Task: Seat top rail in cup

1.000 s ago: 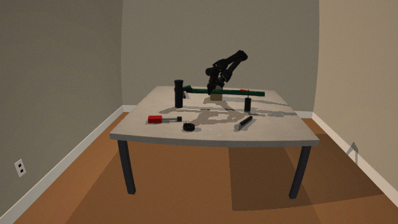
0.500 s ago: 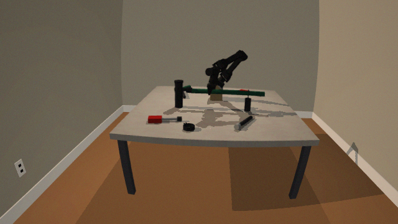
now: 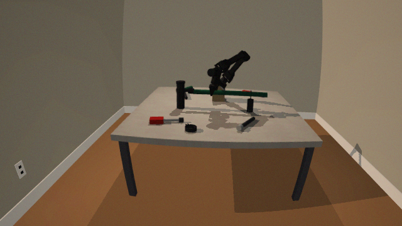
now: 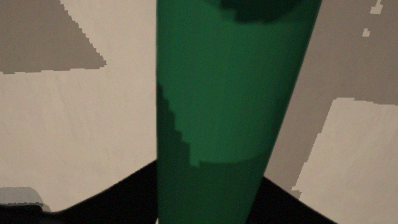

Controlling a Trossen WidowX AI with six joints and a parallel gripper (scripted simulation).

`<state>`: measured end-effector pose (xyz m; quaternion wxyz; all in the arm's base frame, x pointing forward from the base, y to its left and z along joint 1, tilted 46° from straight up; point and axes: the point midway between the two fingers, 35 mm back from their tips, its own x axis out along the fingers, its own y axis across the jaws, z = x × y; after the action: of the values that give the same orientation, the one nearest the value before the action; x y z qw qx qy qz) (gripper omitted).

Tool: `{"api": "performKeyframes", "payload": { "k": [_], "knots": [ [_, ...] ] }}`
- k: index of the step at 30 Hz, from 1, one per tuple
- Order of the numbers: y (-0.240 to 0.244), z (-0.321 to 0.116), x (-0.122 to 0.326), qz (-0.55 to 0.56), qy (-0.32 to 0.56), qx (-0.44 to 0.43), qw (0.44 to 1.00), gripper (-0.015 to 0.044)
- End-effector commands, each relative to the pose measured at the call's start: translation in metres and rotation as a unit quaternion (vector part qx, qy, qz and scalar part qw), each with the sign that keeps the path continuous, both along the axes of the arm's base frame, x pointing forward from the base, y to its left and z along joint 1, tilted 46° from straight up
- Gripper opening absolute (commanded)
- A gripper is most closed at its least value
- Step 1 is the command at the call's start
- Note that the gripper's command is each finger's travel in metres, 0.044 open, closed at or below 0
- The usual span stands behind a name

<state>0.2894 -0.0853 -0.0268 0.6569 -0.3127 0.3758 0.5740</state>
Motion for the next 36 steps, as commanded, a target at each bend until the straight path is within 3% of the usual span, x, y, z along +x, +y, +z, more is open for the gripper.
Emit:
{"api": "performKeyframes", "payload": {
  "k": [1, 36],
  "knots": [
    [0.000, 0.000, 0.000, 0.000, 0.000, 0.000, 1.000, 0.0000],
    [-0.013, -0.002, -0.001, 0.000, 0.000, -0.001, 1.000, 0.0000]
  ]
}}
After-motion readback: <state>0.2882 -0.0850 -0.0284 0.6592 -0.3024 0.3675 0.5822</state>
